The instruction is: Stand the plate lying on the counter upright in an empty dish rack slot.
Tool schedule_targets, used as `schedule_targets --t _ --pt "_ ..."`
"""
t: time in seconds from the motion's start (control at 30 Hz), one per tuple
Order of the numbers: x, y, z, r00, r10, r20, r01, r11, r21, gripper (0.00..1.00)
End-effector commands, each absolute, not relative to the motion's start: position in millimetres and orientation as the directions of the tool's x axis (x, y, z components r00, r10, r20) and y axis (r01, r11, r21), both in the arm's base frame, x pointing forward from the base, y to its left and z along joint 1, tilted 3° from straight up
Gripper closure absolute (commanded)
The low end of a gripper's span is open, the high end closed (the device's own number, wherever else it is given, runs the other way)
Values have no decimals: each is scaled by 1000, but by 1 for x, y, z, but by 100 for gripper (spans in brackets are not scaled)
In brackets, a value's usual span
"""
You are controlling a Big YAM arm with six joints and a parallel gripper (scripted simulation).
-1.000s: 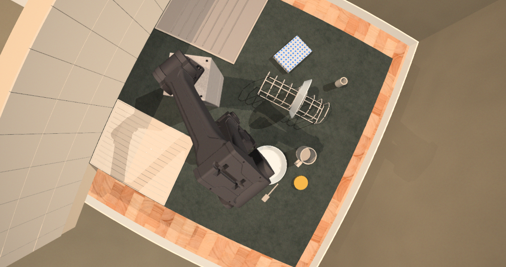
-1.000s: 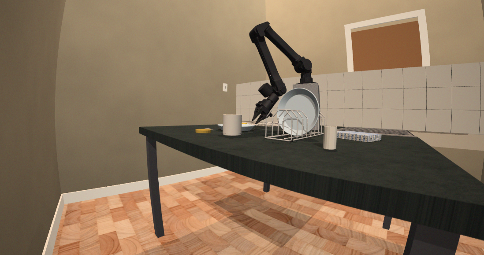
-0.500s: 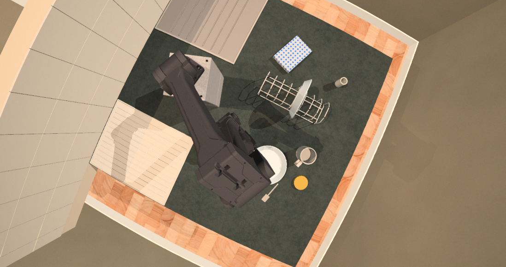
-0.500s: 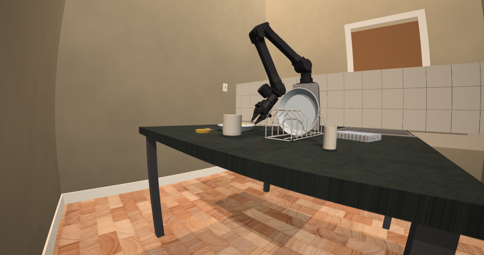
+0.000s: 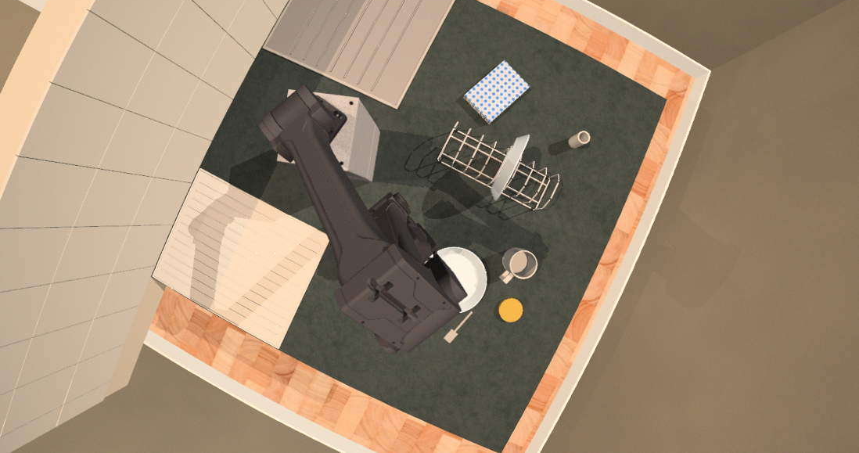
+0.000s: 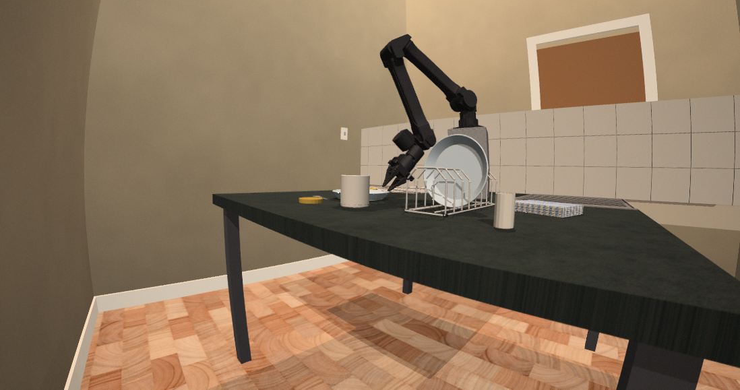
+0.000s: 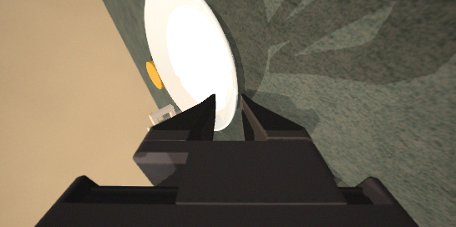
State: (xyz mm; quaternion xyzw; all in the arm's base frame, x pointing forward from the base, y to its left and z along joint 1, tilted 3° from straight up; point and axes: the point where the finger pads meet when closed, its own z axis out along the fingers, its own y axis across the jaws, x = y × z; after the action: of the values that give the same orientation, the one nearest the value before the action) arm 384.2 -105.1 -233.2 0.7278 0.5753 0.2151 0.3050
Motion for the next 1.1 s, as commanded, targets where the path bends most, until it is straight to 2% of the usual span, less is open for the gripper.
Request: schedule_targets --t 0.0,1.07 --pt "376 -106 -248 241 970 -42 734 -153 661 74" --pt "384 -109 -259 241 970 -42 734 -154 661 74"
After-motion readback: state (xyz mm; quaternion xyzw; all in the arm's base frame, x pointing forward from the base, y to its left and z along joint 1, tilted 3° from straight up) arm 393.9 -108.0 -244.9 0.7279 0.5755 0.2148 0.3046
